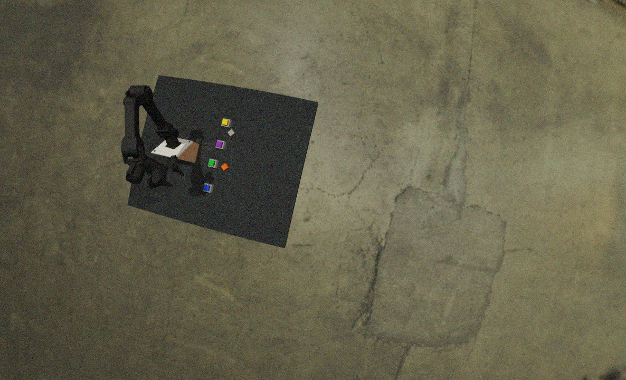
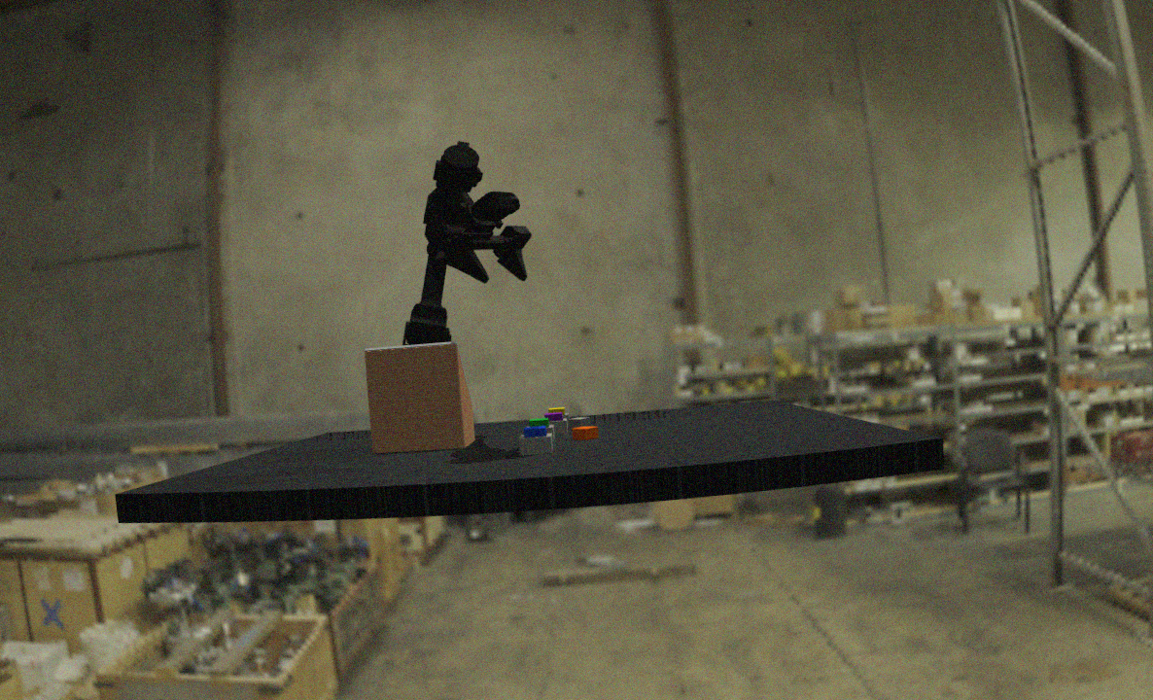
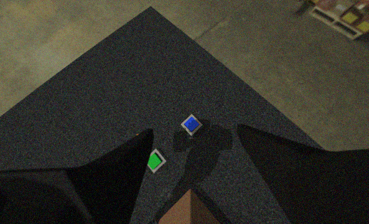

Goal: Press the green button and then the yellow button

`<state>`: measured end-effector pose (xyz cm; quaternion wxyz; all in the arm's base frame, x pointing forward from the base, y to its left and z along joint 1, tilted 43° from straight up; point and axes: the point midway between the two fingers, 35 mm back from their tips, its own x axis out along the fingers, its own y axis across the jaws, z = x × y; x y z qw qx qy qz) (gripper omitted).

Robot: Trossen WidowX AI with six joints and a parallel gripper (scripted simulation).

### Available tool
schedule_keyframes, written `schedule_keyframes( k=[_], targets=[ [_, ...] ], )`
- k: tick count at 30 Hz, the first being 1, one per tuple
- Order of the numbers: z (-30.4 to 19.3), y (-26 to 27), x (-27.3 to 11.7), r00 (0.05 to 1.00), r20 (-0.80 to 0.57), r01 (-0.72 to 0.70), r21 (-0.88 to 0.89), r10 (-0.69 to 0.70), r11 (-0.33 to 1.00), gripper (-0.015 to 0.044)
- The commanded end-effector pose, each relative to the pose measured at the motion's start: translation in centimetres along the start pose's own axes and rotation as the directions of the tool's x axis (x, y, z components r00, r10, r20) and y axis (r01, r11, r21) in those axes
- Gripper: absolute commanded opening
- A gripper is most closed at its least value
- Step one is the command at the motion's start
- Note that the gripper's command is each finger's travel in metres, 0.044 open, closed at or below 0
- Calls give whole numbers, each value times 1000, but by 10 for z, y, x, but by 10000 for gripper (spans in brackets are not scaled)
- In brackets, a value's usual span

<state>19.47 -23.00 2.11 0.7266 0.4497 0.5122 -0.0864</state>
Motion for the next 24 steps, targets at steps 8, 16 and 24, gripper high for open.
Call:
schedule_keyframes(
  k=[8, 16, 24],
  targets=[
    [-85, 90, 80, 881, -473, -240, -467, -11, 851, 400],
    [-117, 108, 92, 809, -586, -346, -546, -52, 763, 400],
    [-153, 105, 142, 808, -587, -348, -545, -50, 763, 216]
  ],
)
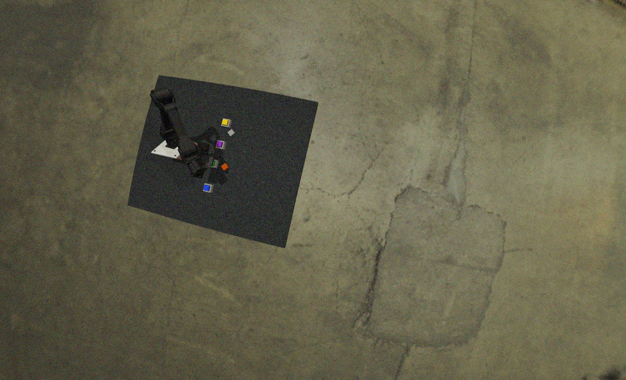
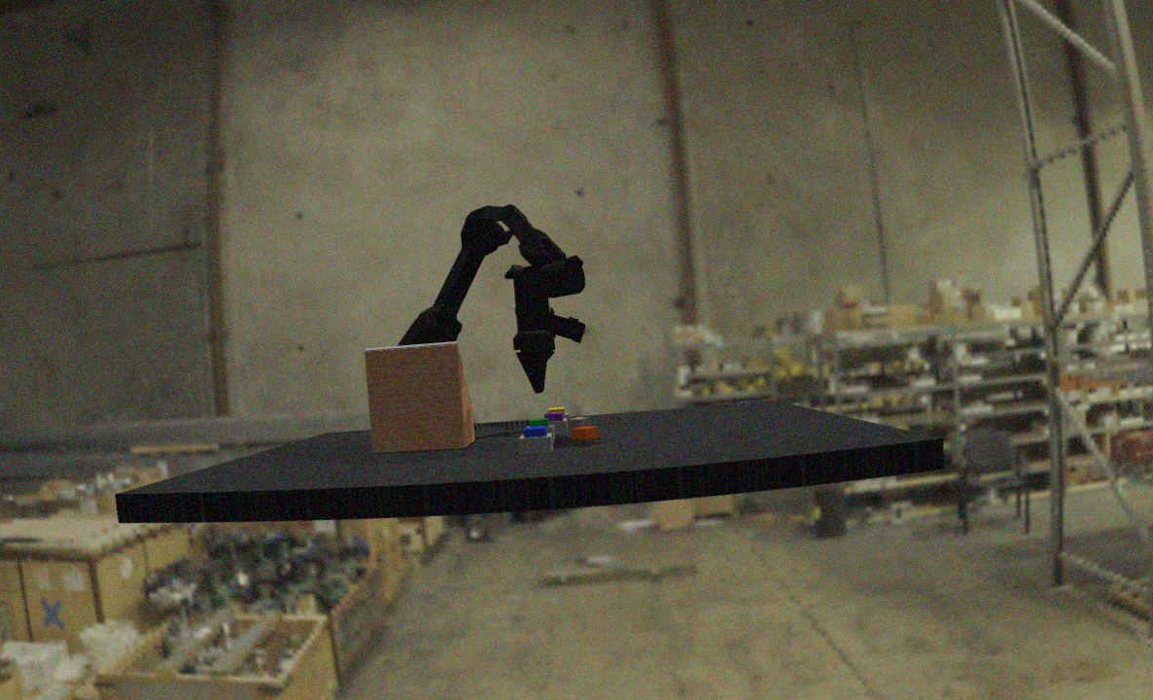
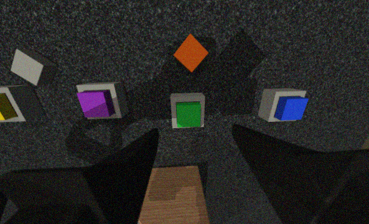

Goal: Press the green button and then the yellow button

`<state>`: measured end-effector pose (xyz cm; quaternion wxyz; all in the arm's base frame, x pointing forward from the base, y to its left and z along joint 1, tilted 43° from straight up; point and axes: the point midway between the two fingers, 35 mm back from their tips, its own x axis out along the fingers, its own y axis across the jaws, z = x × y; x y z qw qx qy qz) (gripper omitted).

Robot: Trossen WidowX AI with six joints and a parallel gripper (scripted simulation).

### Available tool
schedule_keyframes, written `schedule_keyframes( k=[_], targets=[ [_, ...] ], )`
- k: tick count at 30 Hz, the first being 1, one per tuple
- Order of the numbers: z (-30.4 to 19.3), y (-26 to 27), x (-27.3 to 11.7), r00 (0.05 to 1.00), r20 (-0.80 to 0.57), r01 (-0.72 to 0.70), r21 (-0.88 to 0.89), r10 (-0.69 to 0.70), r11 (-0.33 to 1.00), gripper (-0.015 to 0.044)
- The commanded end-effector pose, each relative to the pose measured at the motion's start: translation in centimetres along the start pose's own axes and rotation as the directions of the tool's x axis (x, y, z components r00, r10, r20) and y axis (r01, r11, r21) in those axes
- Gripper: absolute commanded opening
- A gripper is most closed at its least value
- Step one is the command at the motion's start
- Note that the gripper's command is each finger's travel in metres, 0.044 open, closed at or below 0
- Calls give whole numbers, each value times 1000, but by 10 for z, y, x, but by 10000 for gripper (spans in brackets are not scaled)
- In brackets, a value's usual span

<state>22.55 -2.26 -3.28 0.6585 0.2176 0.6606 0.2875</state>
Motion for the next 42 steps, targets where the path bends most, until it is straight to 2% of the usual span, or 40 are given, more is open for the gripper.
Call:
schedule_keyframes(
  k=[1, 8, 17, 42],
  targets=[
    [-5, 2, 21, 1000, -9, -16, 14, 16, 1000, 190],
    [-5, 2, 21, 1000, -9, -16, 14, 16, 1000, 20],
    [-5, 2, 22, 1000, -9, -16, 14, 16, 1000, 20],
    [-5, 3, 55, 1000, -9, -18, 14, 18, 1000, 20]
  ],
)
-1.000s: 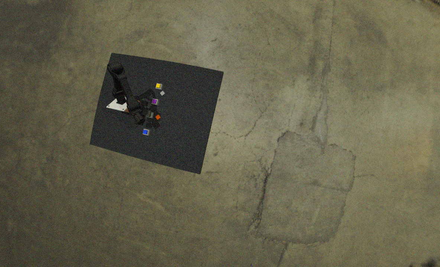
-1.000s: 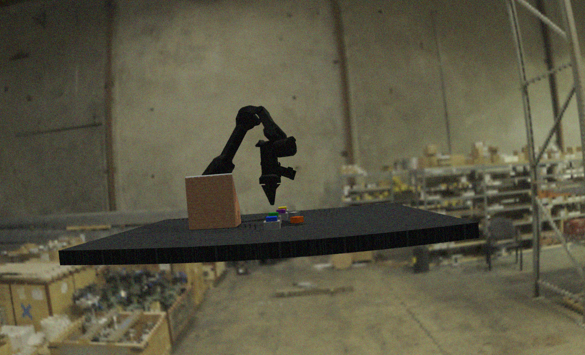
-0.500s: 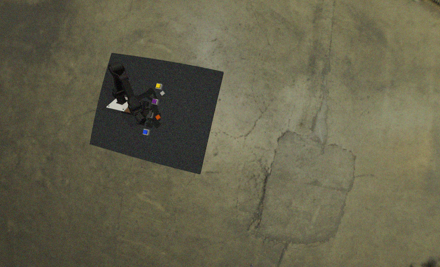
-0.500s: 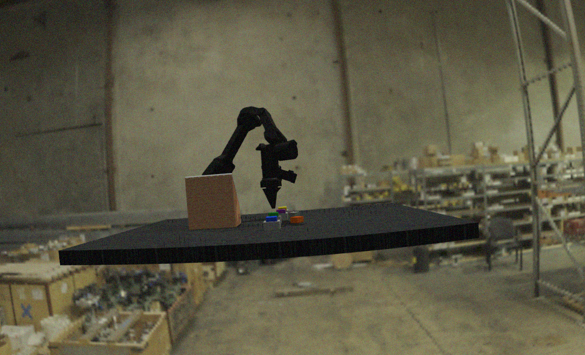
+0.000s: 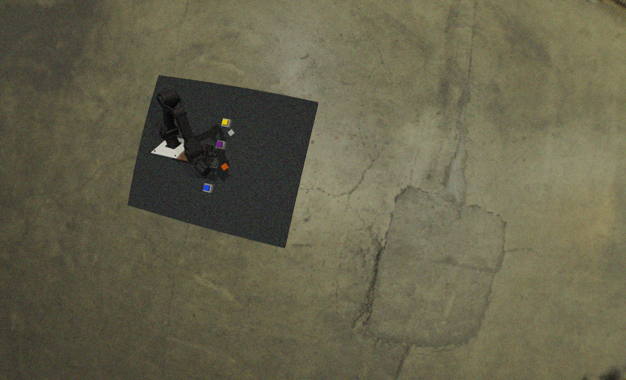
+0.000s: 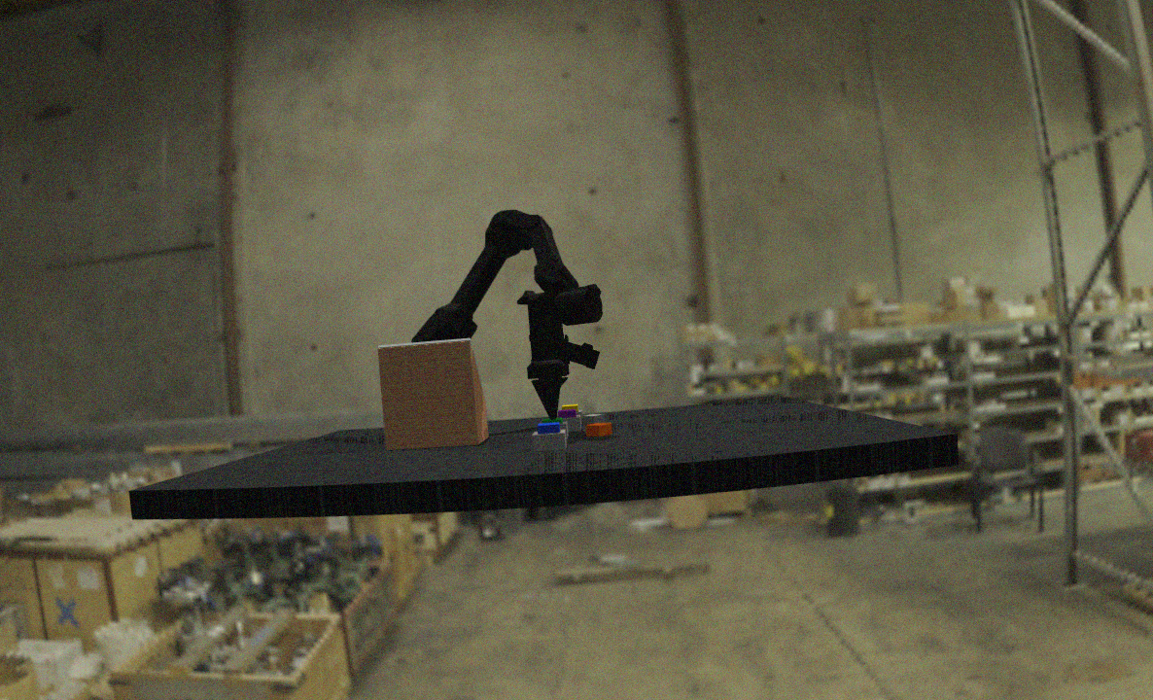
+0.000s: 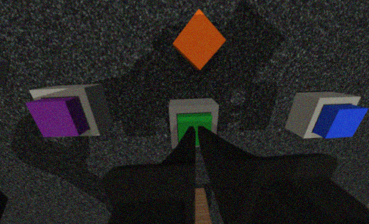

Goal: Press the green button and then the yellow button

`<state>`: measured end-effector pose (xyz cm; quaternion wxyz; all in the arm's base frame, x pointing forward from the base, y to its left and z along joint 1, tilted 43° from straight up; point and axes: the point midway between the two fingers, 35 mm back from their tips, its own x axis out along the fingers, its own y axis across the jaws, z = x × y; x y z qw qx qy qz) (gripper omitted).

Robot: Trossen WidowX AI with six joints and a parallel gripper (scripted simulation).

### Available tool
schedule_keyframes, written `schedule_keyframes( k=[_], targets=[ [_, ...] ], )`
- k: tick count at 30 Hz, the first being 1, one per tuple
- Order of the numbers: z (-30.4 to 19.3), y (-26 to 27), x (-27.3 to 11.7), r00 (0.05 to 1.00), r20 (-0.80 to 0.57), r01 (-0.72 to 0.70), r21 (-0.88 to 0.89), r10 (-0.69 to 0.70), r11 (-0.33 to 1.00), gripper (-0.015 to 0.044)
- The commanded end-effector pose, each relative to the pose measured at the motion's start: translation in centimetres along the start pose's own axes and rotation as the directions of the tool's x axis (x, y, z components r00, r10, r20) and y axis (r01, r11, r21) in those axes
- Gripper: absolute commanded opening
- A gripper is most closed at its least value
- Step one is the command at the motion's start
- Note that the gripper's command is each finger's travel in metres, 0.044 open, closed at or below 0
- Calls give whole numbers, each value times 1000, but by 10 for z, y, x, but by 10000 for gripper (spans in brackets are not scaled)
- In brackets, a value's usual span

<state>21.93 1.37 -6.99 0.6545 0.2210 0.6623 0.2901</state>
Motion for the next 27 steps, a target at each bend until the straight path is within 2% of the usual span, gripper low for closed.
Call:
schedule_keyframes(
  k=[1, 15, 19, 23, 27],
  targets=[
    [-1, 0, 3, 1000, -3, -8, 10, 9, 1000, 20],
    [-1, 0, 3, 1000, -3, -8, 10, 9, 1000, 20],
    [-1, 0, -29, 1000, -3, -6, 10, 6, 1000, 20],
    [-1, 0, -34, 1000, -3, -6, 11, 7, 1000, 20],
    [0, -2, -83, 1000, -3, -4, 11, 4, 1000, 20]
  ],
)
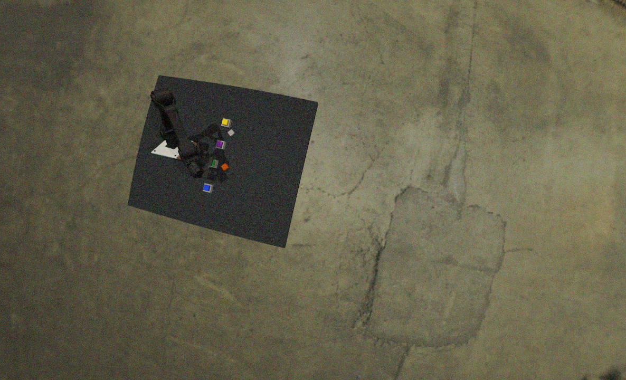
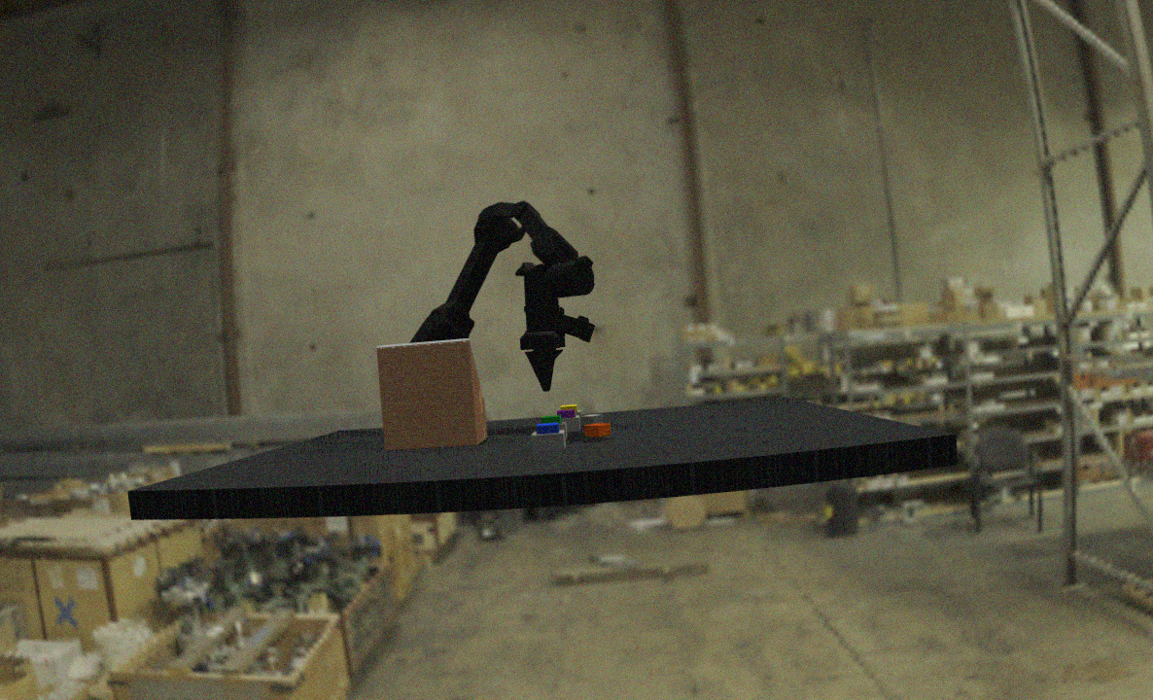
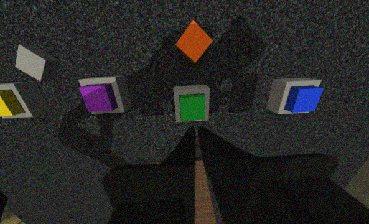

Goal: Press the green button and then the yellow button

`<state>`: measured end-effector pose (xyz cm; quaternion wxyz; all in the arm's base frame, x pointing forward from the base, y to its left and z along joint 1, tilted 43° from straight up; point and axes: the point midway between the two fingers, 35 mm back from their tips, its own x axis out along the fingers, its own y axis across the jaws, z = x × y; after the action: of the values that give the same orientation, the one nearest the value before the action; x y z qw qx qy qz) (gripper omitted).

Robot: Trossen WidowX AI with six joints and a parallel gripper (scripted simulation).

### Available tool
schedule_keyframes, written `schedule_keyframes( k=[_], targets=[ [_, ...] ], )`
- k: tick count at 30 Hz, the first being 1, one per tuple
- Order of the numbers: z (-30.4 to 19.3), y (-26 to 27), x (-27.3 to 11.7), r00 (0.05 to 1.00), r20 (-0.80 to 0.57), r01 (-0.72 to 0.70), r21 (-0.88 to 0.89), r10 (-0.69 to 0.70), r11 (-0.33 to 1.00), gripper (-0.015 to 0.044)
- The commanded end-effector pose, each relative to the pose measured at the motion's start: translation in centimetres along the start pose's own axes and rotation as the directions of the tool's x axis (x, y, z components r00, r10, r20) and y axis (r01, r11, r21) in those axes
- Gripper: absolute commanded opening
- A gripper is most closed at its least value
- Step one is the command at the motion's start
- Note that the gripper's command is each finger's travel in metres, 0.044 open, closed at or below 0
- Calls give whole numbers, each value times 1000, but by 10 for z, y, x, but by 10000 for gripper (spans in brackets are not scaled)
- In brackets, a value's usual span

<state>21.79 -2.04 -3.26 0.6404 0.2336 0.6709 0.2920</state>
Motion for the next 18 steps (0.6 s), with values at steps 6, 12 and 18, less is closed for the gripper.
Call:
schedule_keyframes(
  k=[6, 12, 18],
  targets=[
    [3, 2, -43, 1000, 20, 22, -13, -21, 1000, 20],
    [40, 83, -47, 997, 25, 71, -2, -71, 997, 20],
    [41, 194, -42, 998, 33, 51, -8, -51, 999, 20]
  ],
)
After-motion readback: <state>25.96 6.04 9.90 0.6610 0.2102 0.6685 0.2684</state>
